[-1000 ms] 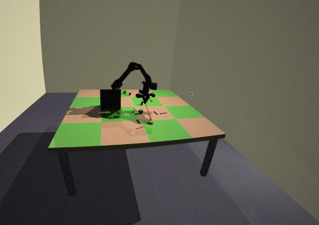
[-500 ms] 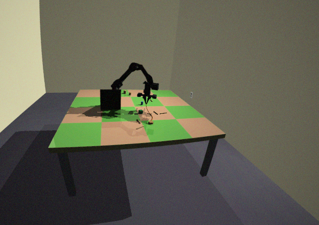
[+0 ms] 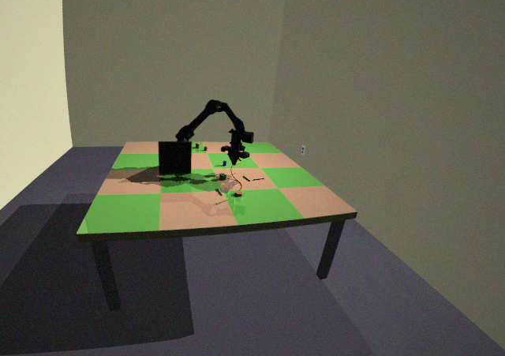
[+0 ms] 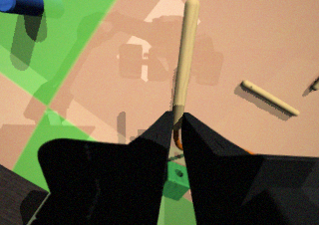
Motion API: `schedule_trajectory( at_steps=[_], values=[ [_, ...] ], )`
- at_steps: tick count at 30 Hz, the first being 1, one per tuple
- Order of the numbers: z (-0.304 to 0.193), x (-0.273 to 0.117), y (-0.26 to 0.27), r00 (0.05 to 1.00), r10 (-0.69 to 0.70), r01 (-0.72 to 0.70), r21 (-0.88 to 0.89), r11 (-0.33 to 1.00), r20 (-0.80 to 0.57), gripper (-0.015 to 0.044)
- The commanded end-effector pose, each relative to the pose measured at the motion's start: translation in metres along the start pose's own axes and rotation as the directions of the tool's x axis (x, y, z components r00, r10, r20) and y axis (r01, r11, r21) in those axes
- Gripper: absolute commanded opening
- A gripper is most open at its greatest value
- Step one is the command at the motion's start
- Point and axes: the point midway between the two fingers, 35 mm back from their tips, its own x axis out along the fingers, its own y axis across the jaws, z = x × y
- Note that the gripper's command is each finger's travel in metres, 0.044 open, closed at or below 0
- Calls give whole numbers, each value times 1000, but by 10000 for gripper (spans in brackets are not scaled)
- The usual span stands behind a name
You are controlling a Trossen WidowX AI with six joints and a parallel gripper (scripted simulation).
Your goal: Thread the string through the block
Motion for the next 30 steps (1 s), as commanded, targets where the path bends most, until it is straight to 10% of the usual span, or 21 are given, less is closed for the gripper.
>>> schedule_trajectory(
  at_steps=[1,30],
  values=[
    [1,-1,-7,1000,-4,4,160,987,-3,0],
    [0,-3,-39,1000,-7,3,931,366,-1,0]
  ],
)
